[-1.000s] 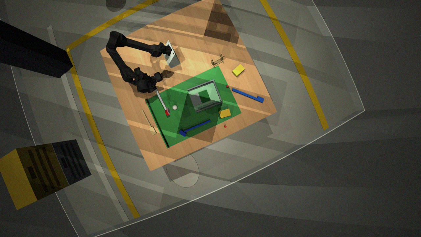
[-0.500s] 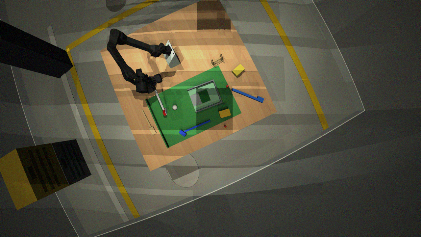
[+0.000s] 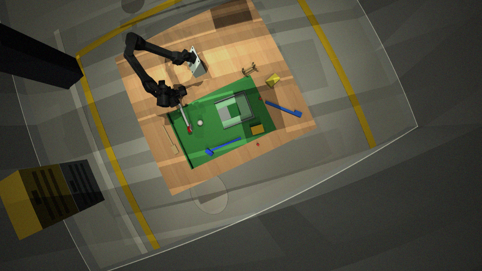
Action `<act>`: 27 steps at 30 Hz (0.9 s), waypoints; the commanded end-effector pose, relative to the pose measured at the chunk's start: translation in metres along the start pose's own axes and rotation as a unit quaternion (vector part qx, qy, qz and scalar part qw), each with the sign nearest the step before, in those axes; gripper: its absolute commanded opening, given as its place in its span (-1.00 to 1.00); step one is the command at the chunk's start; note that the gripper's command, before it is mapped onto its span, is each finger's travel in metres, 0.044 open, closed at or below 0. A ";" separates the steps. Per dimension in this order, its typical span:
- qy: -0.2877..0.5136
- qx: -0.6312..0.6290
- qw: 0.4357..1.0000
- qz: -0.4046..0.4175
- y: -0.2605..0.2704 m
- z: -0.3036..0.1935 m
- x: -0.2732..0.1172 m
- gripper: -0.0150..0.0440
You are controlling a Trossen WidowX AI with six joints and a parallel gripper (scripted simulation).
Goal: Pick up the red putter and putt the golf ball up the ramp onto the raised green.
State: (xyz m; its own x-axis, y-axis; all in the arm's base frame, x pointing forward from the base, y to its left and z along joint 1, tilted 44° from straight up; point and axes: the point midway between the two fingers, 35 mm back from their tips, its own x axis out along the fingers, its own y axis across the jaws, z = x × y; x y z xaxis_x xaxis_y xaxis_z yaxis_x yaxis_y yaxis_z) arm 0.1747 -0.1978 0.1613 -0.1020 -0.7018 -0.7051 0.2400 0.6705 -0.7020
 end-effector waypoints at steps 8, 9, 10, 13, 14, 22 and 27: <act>-0.001 -0.003 1.000 0.002 0.002 -0.002 0.017 -0.49; -0.001 -0.003 1.000 0.002 0.002 -0.002 0.018 -0.49; -0.001 -0.003 1.000 0.002 0.002 -0.002 0.018 -0.49; -0.001 -0.003 1.000 0.002 0.002 -0.002 0.018 -0.49; -0.001 0.002 1.000 -0.002 -0.001 -0.001 0.016 -0.49; -0.001 0.002 1.000 -0.002 -0.001 -0.001 0.016 -0.49; -0.001 0.000 1.000 0.000 -0.011 -0.001 0.017 -0.49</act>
State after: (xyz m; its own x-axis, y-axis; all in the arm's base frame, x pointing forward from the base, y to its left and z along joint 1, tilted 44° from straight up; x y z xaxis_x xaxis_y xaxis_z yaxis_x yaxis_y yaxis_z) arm 0.1694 -0.2120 0.1512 -0.1071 -0.7033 -0.7028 0.2390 0.6679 -0.7048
